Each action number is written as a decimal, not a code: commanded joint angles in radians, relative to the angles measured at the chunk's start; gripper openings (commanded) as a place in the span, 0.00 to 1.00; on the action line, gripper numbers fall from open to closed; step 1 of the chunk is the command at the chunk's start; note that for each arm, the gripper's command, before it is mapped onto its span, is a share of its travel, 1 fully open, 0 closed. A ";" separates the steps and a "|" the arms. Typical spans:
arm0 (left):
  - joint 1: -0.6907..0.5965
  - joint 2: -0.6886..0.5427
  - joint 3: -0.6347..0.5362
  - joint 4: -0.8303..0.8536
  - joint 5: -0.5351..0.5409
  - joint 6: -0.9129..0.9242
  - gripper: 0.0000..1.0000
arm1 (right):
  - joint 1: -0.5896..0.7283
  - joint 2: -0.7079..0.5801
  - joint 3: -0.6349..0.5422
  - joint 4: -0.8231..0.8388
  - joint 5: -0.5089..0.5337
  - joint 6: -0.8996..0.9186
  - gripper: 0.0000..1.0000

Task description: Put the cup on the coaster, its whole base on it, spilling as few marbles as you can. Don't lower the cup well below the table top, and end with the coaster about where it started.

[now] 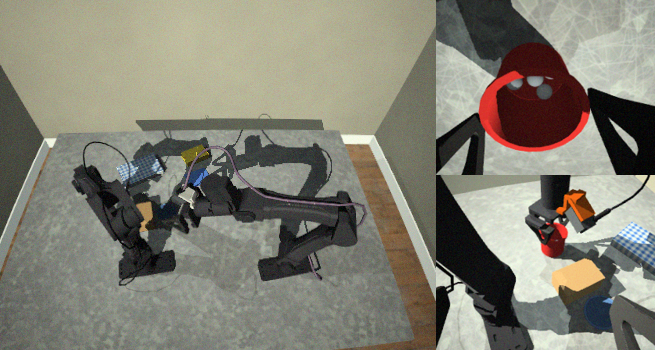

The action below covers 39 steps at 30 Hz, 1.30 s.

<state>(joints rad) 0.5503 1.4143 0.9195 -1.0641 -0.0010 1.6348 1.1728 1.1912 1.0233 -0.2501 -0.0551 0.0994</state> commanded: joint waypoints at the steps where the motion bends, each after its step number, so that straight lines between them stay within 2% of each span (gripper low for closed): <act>1: 0.005 0.000 -0.005 0.001 0.001 0.003 0.83 | 0.003 -0.025 0.009 0.012 0.002 -0.001 1.00; 2: 0.003 0.012 -0.002 0.007 0.001 0.001 0.83 | 0.003 -0.025 0.009 0.012 0.002 -0.001 1.00; 3: 0.003 0.012 -0.002 0.007 0.001 0.001 0.79 | 0.003 -0.025 0.009 0.012 0.002 -0.001 1.00; 9: 0.003 0.012 -0.002 0.007 0.001 0.001 0.76 | 0.003 -0.025 0.009 0.012 0.002 -0.001 1.00; 13: 0.003 0.012 -0.002 0.007 0.001 0.001 0.70 | 0.003 -0.025 0.009 0.012 0.002 -0.001 1.00; 17: 0.001 0.016 -0.010 0.009 0.001 -0.002 0.25 | 0.003 -0.025 0.009 0.012 0.002 -0.001 1.00; 19: 0.001 0.003 0.023 -0.025 0.001 -0.002 0.02 | 0.003 -0.025 0.009 0.012 0.002 -0.001 1.00; 24: 0.001 -0.032 0.113 -0.137 0.001 -0.003 0.00 | 0.003 -0.025 0.009 0.012 0.002 -0.001 1.00; 26: 0.001 -0.032 0.113 -0.137 0.001 -0.003 0.00 | 0.003 -0.025 0.009 0.012 0.002 -0.001 1.00; 34: 0.001 -0.027 0.363 -0.385 0.001 -0.003 0.00 | 0.003 -0.025 0.009 0.012 0.002 -0.001 1.00; 39: -0.011 -0.029 0.375 -0.395 0.001 -0.046 0.00 | 0.002 -0.035 0.009 -0.017 0.001 -0.004 1.00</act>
<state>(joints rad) 0.5503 1.4052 1.2739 -1.3968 -0.0010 1.6249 1.1728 1.1912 1.0233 -0.2504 -0.0551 0.0994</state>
